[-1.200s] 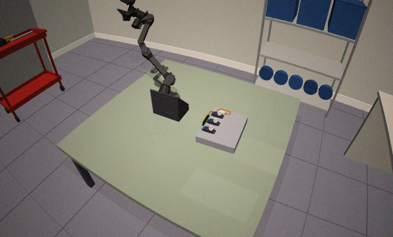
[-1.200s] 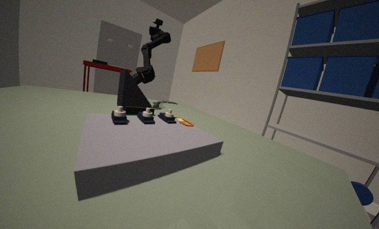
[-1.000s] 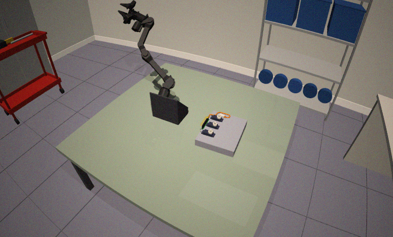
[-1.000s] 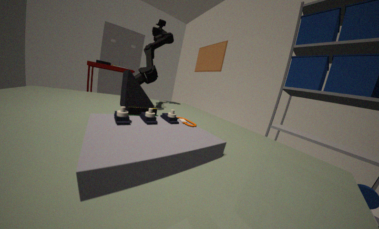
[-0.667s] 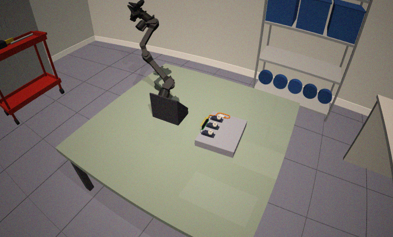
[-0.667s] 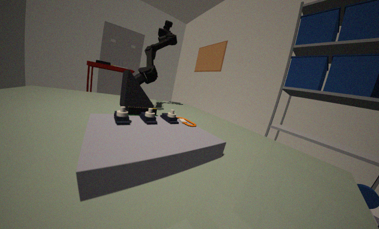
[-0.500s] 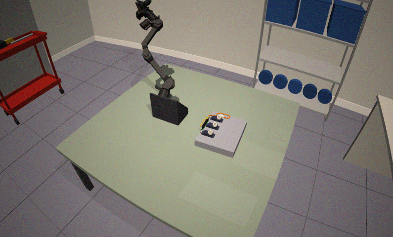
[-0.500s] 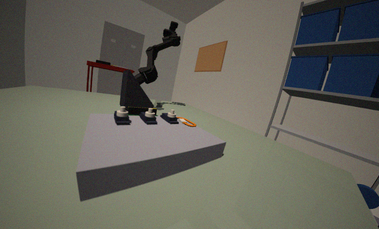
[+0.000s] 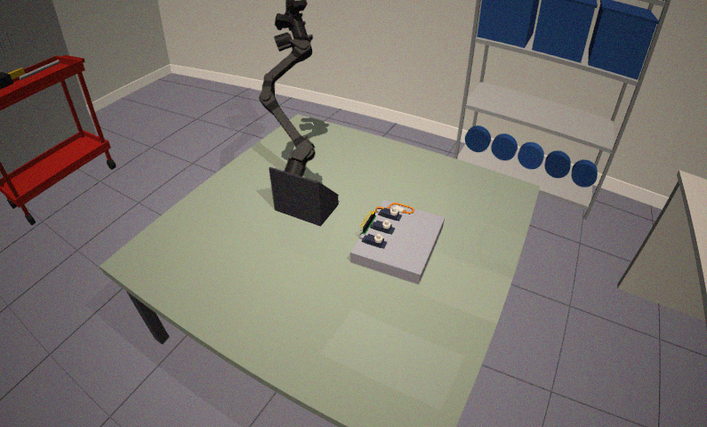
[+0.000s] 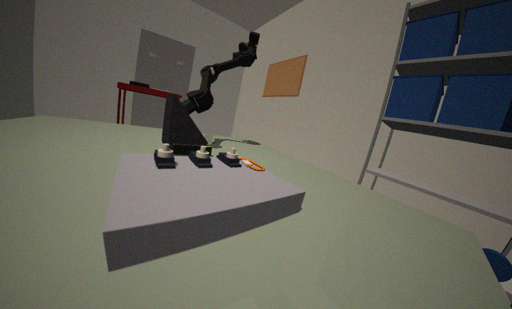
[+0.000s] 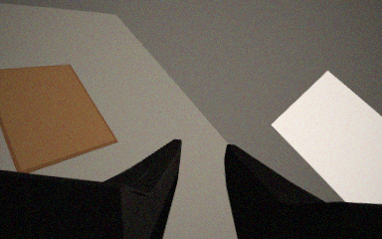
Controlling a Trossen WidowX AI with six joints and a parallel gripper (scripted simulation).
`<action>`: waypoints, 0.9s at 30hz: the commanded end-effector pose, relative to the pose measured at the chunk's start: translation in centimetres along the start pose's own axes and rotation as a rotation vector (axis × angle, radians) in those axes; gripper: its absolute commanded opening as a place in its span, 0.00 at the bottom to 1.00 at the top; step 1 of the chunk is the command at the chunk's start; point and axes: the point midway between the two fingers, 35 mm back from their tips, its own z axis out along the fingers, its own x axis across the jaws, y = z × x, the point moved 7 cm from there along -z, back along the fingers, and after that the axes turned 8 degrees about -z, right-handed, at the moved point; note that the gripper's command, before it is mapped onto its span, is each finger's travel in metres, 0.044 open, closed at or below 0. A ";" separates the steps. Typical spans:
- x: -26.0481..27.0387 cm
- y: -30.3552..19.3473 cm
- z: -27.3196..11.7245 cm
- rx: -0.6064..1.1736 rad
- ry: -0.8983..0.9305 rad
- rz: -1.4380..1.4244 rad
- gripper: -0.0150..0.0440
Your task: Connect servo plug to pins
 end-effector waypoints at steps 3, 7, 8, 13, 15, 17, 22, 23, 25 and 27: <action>-0.9 -4.6 -2.2 0.172 -0.013 -0.081 0.45; -1.7 -7.6 -4.2 0.296 -0.023 -0.140 0.45; -1.9 -8.4 -4.7 0.326 -0.025 -0.155 0.45; -3.1 -11.5 -7.4 0.473 -0.040 -0.220 0.45; -3.5 -12.6 -8.5 0.526 -0.045 -0.246 0.45; -4.1 -13.7 -9.7 0.583 -0.050 -0.273 0.45; -5.7 -16.3 -13.2 0.733 -0.063 -0.349 0.45; -6.0 -16.7 -13.9 0.764 -0.065 -0.363 0.45; -6.7 -17.6 -15.4 0.825 -0.071 -0.391 0.45; -7.3 -18.3 -16.9 0.887 -0.076 -0.416 0.45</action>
